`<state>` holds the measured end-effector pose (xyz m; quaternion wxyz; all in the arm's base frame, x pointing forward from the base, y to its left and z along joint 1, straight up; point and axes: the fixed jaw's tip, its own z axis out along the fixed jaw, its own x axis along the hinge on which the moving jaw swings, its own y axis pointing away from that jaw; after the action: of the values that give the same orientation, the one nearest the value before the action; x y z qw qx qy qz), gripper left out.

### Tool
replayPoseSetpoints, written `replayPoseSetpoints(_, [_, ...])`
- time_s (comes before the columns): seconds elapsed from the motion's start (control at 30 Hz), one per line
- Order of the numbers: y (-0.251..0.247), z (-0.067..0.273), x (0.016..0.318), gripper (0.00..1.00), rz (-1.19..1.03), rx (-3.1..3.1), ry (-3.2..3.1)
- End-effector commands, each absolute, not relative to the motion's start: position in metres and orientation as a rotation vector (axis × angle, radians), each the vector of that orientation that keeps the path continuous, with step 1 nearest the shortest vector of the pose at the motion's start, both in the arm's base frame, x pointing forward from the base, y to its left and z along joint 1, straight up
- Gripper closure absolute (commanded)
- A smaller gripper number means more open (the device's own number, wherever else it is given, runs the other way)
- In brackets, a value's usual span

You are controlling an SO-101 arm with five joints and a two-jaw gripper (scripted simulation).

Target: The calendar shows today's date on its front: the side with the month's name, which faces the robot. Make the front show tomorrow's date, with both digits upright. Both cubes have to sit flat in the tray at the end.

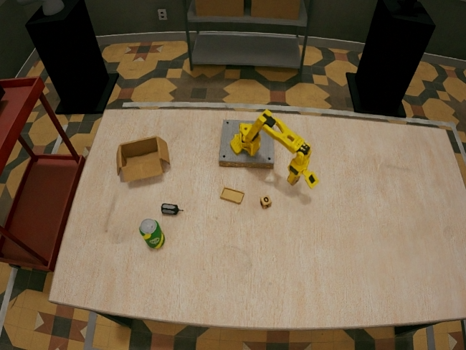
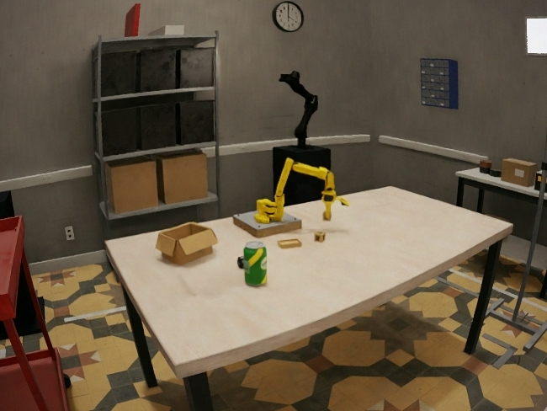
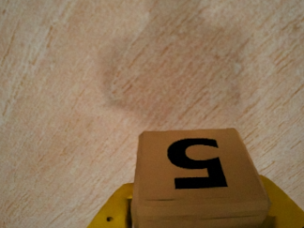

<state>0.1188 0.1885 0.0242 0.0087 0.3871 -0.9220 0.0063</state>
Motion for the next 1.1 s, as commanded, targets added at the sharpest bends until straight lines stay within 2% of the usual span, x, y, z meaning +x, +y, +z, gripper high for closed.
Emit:
replayPoseSetpoints(0.0, [0.192, 0.031, 0.119, 1.00, -0.003, 1.219, -2.899])
replayPoseSetpoints(1.07, [0.192, 0.045, 0.119, 1.00, -0.018, 1.230, -2.910])
